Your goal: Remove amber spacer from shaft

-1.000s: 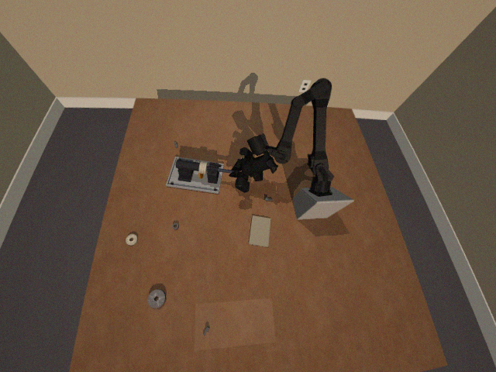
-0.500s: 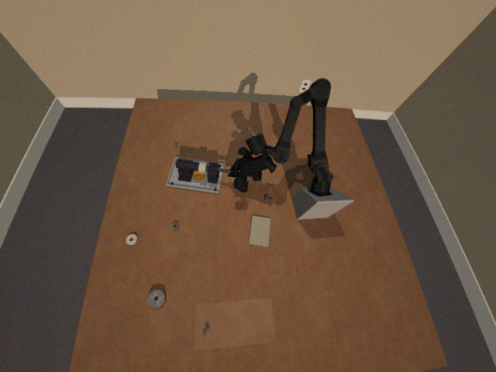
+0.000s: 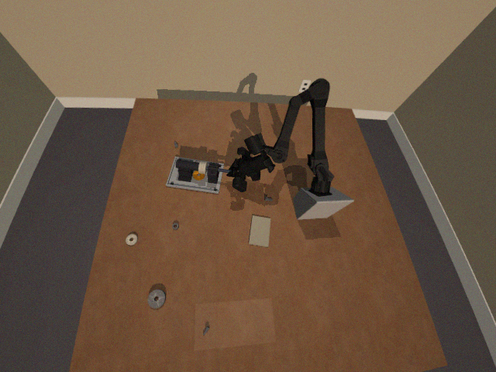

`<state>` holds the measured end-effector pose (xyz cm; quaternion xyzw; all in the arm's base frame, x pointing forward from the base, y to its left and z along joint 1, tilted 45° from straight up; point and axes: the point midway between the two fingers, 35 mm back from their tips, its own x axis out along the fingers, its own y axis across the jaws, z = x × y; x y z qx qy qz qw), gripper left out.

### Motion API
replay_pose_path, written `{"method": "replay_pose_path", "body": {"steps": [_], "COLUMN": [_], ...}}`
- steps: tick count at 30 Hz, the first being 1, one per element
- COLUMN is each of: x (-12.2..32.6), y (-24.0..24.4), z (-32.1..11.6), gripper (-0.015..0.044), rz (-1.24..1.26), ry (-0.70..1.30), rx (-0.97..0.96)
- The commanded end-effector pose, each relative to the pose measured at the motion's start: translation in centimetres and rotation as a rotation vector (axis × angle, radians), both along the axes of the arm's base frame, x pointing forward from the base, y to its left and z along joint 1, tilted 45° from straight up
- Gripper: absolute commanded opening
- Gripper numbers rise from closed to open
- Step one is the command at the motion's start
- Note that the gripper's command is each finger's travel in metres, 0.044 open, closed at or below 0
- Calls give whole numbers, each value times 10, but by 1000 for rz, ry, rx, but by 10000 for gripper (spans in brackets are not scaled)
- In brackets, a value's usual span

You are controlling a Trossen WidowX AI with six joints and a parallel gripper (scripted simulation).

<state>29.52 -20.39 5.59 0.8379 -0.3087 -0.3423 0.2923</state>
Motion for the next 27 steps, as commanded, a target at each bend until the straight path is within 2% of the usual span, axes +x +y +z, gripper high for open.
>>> {"method": "replay_pose_path", "body": {"steps": [1,27], "x": [5,14], "y": [-2,-5], "z": [3,4], "gripper": [0,0], "rz": [2,2], "ry": [-9,-10], "rx": [-1,-2]}}
